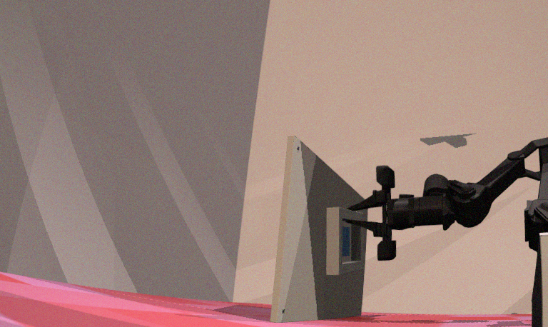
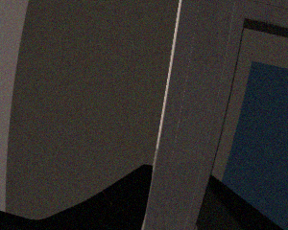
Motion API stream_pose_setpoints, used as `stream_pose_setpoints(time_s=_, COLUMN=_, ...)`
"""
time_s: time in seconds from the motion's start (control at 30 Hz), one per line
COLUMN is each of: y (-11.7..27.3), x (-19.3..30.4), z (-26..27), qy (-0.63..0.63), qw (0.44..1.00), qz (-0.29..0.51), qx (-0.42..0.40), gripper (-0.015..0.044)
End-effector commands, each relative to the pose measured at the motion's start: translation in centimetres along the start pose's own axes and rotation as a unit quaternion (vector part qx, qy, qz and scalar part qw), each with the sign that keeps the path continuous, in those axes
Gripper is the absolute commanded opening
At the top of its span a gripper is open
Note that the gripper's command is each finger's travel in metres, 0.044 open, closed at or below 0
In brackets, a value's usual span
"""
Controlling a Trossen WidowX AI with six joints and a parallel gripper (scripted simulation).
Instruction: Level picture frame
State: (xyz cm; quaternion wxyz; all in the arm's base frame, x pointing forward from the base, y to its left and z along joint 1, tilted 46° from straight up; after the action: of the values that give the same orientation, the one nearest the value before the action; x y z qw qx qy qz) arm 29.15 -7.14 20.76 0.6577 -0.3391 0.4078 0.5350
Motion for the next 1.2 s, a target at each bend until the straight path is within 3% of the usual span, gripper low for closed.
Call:
stream_pose_setpoints(time_s=0.0, y=0.03, x=-0.16, z=0.31, qy=-0.001, qw=1.0, qz=-0.001, qx=-0.008, gripper=0.0)
stream_pose_setpoints(time_s=1.17, y=0.03, x=-0.64, z=0.25, qy=-0.001, qw=1.0, qz=-0.001, qx=-0.008, gripper=0.0)
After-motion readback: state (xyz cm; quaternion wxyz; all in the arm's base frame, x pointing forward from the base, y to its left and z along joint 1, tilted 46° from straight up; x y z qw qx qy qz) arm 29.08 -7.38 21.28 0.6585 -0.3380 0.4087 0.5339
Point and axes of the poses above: the point midway between the two fingers, 35 mm back from their tips, its own y axis back along the fingers, its own z axis across the jaws, x = y × z, the point moved 7 cm from there along y, back along the fingers, and after that the axes turned 10 degrees about y, right-handed, at the moved point
